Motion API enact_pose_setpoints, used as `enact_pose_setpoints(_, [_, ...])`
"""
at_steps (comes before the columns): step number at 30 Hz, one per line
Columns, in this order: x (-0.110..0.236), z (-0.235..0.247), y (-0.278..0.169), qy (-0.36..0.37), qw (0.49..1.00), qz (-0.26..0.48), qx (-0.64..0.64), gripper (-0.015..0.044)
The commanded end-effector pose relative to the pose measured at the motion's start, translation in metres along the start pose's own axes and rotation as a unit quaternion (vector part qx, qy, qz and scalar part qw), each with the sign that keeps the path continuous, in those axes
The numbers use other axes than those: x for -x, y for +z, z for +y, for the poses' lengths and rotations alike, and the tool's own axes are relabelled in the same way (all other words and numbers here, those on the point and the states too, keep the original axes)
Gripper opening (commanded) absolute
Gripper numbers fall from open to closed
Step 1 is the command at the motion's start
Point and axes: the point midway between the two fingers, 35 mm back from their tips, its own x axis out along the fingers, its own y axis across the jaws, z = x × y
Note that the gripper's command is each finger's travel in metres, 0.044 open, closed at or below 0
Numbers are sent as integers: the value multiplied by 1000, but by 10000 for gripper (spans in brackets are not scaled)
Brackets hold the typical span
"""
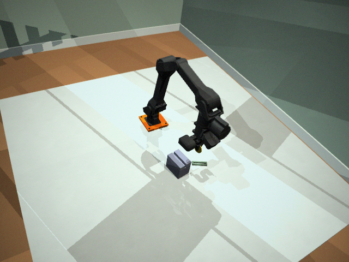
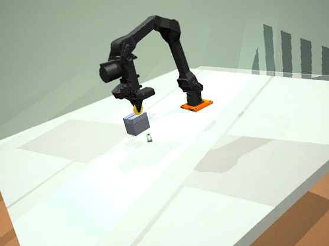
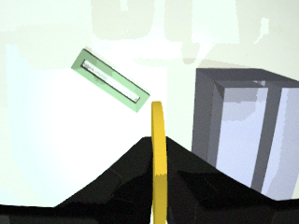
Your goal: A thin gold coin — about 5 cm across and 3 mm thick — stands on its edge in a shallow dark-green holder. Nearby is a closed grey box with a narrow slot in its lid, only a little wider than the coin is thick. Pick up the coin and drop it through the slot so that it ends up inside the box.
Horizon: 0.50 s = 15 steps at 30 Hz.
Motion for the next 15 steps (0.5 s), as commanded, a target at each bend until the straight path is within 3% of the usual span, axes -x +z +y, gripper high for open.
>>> enact_pose_setpoints(1, [-2, -8, -4, 0, 1000, 4, 2, 0])
enact_pose_setpoints(15, [-2, -43, -13, -1, 1000, 4, 2, 0])
